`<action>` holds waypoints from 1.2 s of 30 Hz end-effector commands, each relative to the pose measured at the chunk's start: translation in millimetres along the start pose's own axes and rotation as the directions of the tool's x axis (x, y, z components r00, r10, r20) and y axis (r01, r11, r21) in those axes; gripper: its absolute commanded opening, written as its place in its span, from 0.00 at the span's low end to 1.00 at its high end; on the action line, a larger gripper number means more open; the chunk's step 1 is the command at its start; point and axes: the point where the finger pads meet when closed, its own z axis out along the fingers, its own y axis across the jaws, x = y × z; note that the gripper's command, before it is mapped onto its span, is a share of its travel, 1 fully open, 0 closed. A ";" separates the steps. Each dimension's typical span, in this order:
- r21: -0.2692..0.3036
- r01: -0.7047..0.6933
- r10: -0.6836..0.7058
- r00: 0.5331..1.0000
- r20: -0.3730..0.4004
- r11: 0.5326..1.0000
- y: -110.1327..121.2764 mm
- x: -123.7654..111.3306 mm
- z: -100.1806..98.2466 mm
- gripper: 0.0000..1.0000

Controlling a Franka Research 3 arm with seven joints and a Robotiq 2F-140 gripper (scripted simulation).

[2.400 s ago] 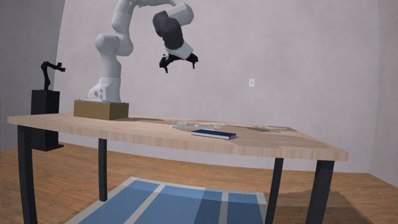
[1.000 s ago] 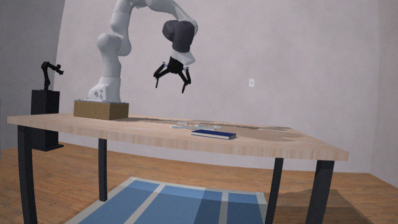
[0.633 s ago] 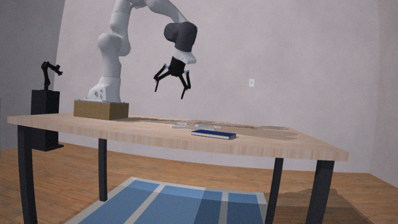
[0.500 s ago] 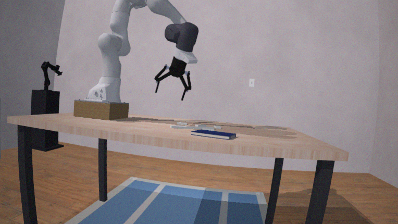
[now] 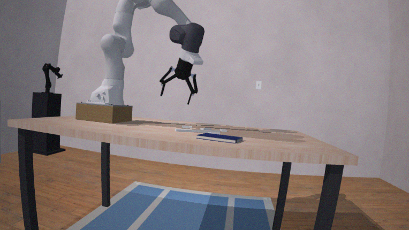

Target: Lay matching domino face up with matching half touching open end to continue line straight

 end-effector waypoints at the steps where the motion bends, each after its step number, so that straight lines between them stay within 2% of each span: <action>1: -0.001 -0.027 0.027 1.000 -0.008 1.000 -0.1 1.2 0.5 1.00; 14: -0.001 -0.027 0.027 1.000 -0.008 1.000 -0.1 1.2 0.5 1.00; 15: 0.027 -0.039 0.042 0.991 -0.125 0.999 -11.3 9.2 3.2 1.00; 36: 0.027 -0.039 0.042 0.991 -0.125 0.999 -11.3 9.2 3.2 1.00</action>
